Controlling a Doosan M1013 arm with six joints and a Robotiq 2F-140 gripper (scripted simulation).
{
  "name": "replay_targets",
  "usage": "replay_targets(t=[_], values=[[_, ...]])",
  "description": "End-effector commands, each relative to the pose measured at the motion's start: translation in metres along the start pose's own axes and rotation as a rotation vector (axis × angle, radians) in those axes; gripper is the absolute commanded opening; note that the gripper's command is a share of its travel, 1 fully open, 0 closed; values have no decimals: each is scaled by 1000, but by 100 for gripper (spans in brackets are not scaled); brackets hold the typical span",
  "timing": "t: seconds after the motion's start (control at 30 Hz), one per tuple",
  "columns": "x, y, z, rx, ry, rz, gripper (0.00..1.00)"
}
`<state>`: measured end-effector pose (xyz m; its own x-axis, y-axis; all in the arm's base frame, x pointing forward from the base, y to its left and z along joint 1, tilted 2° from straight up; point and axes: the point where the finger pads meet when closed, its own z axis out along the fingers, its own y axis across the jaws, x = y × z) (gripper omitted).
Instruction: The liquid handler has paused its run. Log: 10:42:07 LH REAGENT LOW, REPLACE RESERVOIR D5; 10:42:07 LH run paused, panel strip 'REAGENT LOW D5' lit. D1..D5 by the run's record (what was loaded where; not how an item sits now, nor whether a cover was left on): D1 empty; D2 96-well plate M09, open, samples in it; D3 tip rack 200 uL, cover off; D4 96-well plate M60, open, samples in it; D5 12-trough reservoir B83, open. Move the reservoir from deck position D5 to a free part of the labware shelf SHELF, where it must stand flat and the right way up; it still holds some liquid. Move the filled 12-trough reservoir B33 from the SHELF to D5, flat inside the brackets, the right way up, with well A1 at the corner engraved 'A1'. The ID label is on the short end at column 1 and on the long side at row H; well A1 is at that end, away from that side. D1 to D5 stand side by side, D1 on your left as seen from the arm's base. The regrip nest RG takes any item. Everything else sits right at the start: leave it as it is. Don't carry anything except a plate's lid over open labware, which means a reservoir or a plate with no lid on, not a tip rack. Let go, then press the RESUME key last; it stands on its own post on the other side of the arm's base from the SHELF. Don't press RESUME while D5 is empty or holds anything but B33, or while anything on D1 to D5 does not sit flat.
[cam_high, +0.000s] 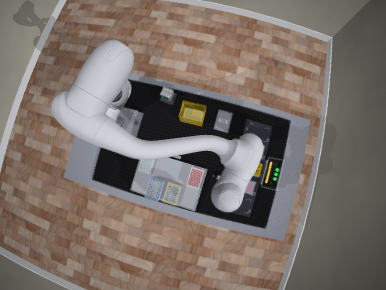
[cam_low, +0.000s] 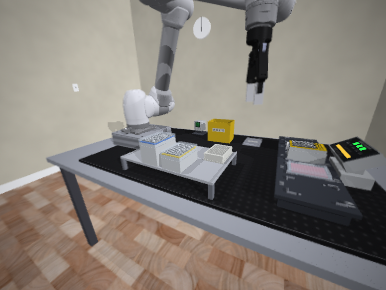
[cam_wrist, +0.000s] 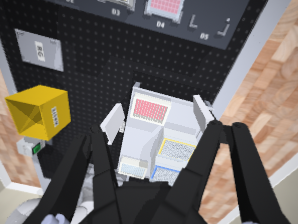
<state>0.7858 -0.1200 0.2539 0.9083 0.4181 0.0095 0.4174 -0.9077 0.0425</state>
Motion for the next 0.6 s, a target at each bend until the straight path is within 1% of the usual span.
replay_targets(t=[0.0, 0.17, 0.23, 0.57], values=[[3, -2, -2, 5, 0, -36, 77], [3, -2, -2, 5, 1, -136, 77], [3, -2, -2, 5, 1, -136, 77], [3, -2, -2, 5, 1, -336, 77]])
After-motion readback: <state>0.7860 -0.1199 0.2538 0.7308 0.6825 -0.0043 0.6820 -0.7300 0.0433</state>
